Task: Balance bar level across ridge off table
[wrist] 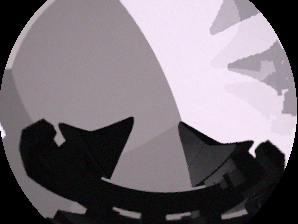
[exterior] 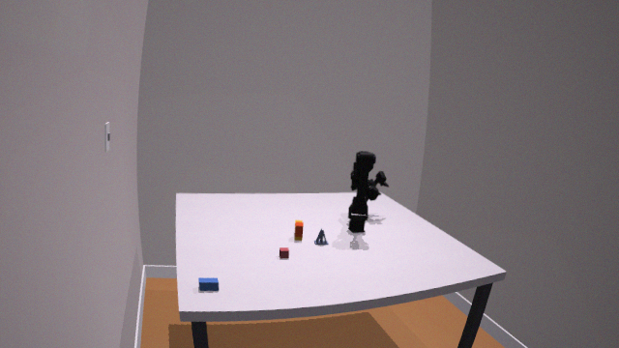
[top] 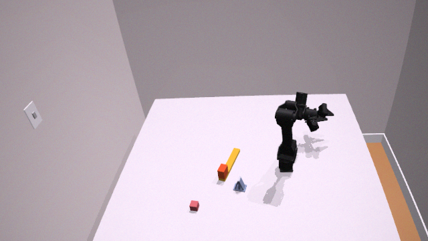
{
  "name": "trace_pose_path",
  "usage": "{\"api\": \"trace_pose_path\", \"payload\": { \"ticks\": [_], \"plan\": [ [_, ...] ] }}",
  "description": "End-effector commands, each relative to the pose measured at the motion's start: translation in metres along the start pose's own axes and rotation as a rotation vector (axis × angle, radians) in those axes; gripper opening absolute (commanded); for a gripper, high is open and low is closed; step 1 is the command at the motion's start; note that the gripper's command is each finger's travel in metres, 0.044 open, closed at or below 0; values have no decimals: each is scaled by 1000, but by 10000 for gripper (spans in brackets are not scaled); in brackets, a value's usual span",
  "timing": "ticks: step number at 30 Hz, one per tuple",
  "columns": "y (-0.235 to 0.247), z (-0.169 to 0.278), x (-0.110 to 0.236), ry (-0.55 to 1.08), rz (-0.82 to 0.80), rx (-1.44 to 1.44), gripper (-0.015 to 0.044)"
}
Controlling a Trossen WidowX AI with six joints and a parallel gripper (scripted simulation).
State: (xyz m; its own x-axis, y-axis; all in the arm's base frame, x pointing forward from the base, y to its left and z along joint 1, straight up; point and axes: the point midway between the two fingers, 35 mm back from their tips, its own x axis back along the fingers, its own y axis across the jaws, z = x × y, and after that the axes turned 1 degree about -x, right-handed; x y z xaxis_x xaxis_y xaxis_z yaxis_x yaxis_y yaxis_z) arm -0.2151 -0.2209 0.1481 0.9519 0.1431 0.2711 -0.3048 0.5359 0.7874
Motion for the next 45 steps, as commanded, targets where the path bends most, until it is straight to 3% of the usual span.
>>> {"api": "trace_pose_path", "payload": {
  "ticks": [1,24,45],
  "plan": [
    [-16,13,9,43,67,72,315],
    [-97,73,102,344,419,498,315],
    [-144,79,214,652,654,892,315]
  ]
}}
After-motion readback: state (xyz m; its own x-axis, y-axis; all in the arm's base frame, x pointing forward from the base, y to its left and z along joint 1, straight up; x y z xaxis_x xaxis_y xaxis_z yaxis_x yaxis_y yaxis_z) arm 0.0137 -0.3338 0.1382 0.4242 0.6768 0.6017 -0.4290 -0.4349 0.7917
